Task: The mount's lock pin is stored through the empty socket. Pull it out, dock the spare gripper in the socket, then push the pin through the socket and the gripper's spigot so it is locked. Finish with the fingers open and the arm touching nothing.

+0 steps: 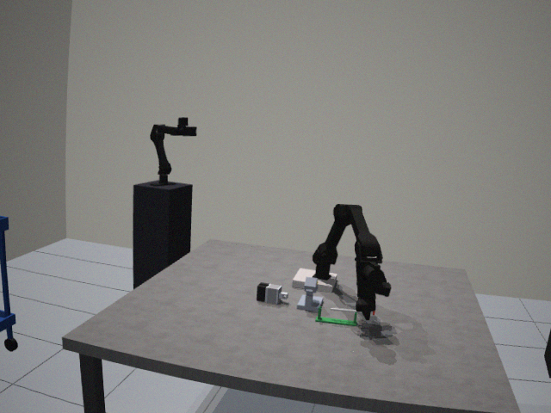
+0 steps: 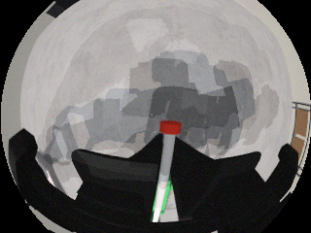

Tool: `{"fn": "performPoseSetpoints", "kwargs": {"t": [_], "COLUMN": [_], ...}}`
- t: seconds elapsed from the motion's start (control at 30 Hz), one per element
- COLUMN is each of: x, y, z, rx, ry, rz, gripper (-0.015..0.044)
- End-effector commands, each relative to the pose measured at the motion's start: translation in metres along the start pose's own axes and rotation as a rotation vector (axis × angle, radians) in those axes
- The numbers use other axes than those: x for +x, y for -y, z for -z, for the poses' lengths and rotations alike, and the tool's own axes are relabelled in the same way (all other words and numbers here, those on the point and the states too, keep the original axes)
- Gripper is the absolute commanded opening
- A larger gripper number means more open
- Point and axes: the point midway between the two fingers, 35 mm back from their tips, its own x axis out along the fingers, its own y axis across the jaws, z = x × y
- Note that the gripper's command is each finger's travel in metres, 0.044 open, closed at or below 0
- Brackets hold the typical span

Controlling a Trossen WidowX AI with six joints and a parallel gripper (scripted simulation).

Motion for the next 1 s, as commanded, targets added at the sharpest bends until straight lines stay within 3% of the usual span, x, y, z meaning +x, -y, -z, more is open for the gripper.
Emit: {"fn": "performPoseSetpoints", "kwargs": {"t": [0.0,0.03,0.3,0.97], "x": [0.001,0.001,0.000,-0.037], "y": [0.000,0.000,0.000,-0.005], "z": [0.000,0.000,0.000,-0.005], "rx": [-0.002,-0.002,0.000,0.005], "ry": [0.000,0.000,0.000,-0.006], "rz": [0.001,0.001,0.000,-0.014], "gripper": [0.0000,0.0000,0.0200,0.0200]}}
